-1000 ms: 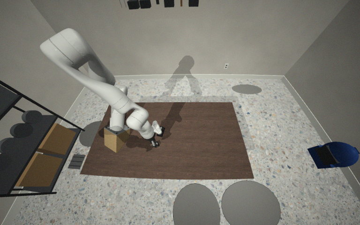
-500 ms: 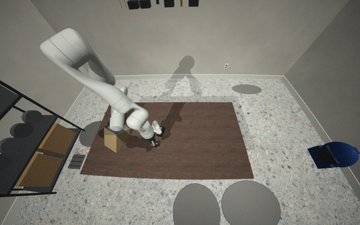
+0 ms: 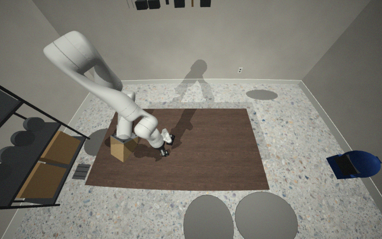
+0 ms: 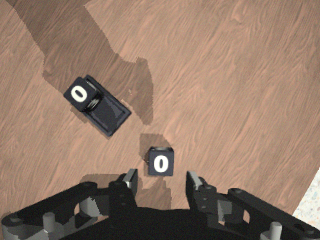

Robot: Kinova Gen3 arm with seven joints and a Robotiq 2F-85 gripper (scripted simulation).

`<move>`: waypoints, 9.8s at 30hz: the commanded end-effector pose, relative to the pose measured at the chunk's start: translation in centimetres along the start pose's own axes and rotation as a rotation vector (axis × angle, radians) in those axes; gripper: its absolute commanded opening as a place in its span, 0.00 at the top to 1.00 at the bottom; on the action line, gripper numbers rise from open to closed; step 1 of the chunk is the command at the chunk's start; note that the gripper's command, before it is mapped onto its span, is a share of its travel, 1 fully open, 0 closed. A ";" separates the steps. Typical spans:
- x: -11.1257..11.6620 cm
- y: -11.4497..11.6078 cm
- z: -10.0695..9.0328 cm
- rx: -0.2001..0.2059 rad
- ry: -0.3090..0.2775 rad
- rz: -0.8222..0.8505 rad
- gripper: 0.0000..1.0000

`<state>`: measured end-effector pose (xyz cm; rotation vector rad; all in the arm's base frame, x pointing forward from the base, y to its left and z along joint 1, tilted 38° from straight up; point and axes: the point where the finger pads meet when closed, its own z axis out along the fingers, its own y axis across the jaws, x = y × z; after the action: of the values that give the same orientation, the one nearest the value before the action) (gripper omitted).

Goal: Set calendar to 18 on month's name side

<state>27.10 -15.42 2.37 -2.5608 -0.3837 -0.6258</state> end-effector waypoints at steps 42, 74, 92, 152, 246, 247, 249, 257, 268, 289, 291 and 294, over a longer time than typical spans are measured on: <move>0.0 -0.1 4.8 0.002 -0.001 -0.001 0.52; 0.0 -0.1 4.9 0.002 -0.001 -0.001 0.52; 0.0 -0.1 4.3 0.002 -0.001 -0.001 0.52; 0.3 -0.1 1.2 0.011 -0.375 -0.001 0.52; 0.9 -0.1 5.7 0.001 -0.786 -0.002 0.52; 0.9 -0.1 5.9 0.001 -0.786 -0.002 0.52; 0.9 -0.1 6.3 0.001 -0.786 -0.002 0.52; 0.9 -0.1 7.2 0.001 -0.786 -0.002 0.52; 0.9 -0.1 8.1 0.001 -0.786 -0.002 0.52; 0.9 -0.1 8.3 0.001 -0.786 -0.002 0.52; 0.9 -0.1 8.3 0.001 -0.786 -0.002 0.52; 0.9 -0.1 8.3 0.001 -0.786 -0.002 0.52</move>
<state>30.80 -10.96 -3.70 -2.7046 -0.6305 0.4185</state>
